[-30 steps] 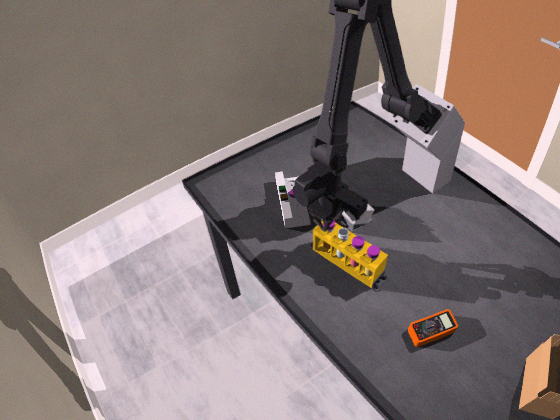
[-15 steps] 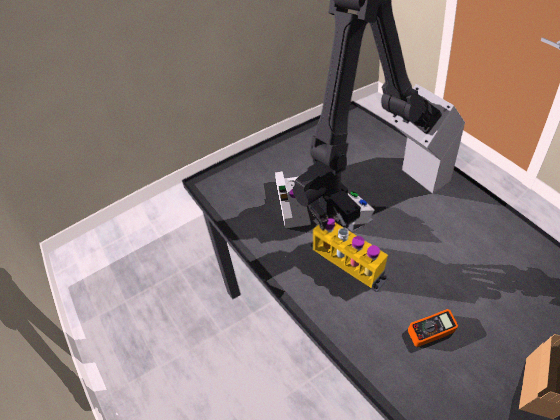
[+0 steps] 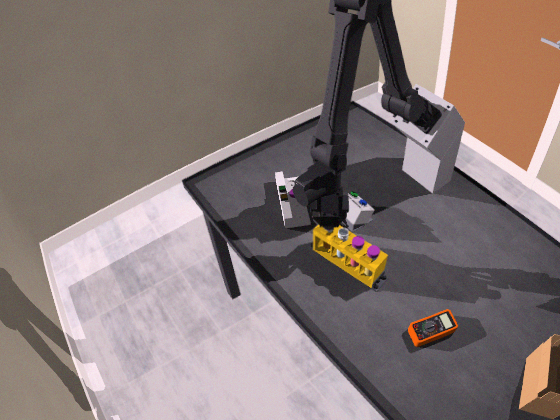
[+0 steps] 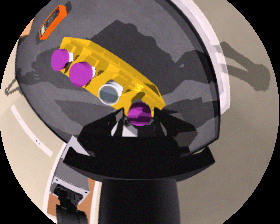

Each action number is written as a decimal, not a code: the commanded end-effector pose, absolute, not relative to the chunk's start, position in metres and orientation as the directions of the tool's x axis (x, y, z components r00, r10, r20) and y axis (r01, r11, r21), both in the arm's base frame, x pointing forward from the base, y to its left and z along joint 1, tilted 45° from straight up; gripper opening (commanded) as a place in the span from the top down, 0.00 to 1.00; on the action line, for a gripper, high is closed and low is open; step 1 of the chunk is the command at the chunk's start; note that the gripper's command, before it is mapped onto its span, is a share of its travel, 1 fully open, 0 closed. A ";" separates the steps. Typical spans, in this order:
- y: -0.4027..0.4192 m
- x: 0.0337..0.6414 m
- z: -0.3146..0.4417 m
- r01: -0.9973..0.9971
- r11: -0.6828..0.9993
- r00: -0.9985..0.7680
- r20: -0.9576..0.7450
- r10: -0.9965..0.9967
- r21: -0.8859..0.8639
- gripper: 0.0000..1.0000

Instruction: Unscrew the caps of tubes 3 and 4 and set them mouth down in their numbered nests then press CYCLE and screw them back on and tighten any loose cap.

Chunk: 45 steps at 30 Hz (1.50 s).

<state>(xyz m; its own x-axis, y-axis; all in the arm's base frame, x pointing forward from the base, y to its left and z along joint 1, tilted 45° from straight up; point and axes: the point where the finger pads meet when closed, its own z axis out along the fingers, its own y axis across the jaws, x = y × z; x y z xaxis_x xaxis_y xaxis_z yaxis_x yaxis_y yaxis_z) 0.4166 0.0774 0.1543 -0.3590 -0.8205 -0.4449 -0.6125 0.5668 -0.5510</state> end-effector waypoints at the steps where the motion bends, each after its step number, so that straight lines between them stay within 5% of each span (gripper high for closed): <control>1: 0.076 0.421 0.163 -0.496 0.744 -0.486 -0.567 -0.665 -0.447 0.51; 8: 0.074 0.425 0.171 -0.307 0.919 -0.610 -0.690 -0.389 -0.246 0.51; 11: 0.076 0.421 0.164 -0.310 0.921 -0.621 -0.683 -0.385 -0.237 0.51; 22: 0.074 0.425 0.171 0.038 0.991 -0.680 -0.723 0.120 0.129 0.51; 45: 0.071 0.423 0.170 0.530 0.576 -0.427 -0.391 0.815 0.622 0.51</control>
<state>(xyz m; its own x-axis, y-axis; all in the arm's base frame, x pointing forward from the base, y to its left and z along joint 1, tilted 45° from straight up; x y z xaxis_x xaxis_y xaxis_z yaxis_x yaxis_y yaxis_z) 0.4169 0.0758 0.1542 -0.5278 0.7192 -0.4518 0.4747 0.6909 0.5453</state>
